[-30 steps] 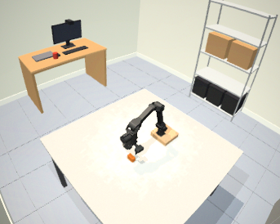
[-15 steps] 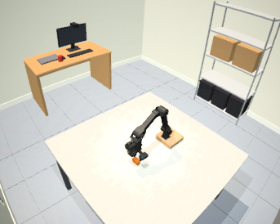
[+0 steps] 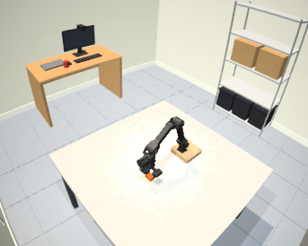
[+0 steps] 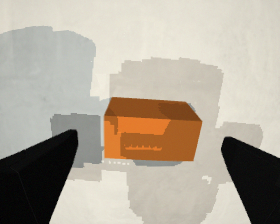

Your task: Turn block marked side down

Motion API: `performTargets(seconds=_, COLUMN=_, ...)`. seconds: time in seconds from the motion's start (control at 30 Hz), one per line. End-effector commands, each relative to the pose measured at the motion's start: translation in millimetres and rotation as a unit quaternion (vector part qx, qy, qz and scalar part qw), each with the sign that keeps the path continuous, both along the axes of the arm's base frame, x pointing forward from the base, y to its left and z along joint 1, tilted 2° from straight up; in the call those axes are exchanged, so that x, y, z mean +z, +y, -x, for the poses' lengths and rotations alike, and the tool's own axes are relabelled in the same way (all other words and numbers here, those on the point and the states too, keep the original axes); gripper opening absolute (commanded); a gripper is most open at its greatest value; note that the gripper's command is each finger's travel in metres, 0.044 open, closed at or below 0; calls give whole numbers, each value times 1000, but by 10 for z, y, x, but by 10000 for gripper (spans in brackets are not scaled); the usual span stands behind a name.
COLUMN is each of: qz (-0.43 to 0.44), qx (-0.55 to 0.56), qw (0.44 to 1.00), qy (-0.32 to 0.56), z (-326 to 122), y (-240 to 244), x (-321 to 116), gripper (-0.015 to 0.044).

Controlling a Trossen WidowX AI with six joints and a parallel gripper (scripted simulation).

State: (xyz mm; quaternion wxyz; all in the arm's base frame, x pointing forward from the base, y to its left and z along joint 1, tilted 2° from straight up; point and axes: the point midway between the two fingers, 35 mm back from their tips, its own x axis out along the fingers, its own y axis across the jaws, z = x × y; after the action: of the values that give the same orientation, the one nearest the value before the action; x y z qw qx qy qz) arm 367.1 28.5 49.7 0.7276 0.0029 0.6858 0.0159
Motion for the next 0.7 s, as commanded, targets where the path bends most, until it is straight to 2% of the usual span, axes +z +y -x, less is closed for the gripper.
performTargets(seconds=0.0, qz=-1, qx=-1, qw=1000, qy=8, z=20, y=8, x=-113, gripper=440)
performTargets(seconds=0.3, qz=-1, qx=-1, qw=1000, qy=8, z=19, y=12, x=-235, gripper=440)
performTargets(seconds=0.5, qz=-1, qx=-1, qw=1000, qy=8, z=19, y=12, x=-235, gripper=282)
performTargets(seconds=0.67, qz=-1, qx=-1, qw=1000, qy=8, z=19, y=12, x=-235, gripper=249)
